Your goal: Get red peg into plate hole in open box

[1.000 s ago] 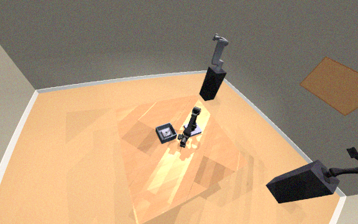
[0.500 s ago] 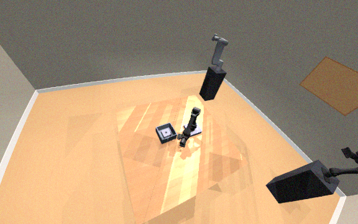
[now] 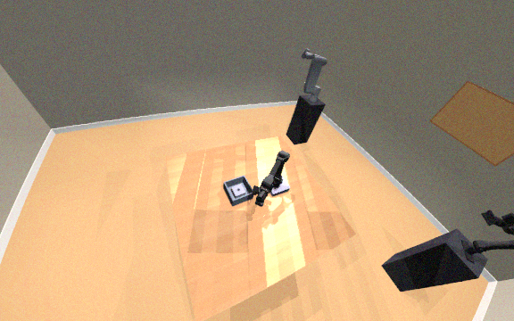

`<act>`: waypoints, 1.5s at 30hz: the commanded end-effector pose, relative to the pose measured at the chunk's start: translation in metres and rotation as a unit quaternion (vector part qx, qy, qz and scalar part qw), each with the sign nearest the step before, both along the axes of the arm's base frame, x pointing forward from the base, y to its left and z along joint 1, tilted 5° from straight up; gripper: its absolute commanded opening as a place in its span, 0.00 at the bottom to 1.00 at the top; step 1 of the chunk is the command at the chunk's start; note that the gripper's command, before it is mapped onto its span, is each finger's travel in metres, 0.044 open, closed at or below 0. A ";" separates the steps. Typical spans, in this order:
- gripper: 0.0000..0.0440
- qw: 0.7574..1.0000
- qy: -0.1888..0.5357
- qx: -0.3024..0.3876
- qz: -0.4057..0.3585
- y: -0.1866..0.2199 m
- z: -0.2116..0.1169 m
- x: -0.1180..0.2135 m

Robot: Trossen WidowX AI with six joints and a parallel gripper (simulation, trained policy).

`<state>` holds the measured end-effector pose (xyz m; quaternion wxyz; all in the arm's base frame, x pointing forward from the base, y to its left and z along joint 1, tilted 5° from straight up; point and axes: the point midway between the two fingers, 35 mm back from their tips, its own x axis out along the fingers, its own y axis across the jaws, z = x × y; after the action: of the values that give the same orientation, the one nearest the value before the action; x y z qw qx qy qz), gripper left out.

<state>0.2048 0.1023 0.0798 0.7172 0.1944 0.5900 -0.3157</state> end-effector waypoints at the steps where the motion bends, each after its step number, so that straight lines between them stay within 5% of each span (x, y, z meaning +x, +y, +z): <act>1: 0.00 1.000 -0.019 -0.001 -0.004 -0.004 0.017 0.008; 20: 0.00 0.991 -0.086 -0.017 -0.099 -0.061 0.060 0.061; 45: 0.00 0.994 -0.074 -0.010 -0.083 -0.139 0.026 0.122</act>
<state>0.3239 -0.0339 0.1134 0.7339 0.2632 0.5033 -0.3725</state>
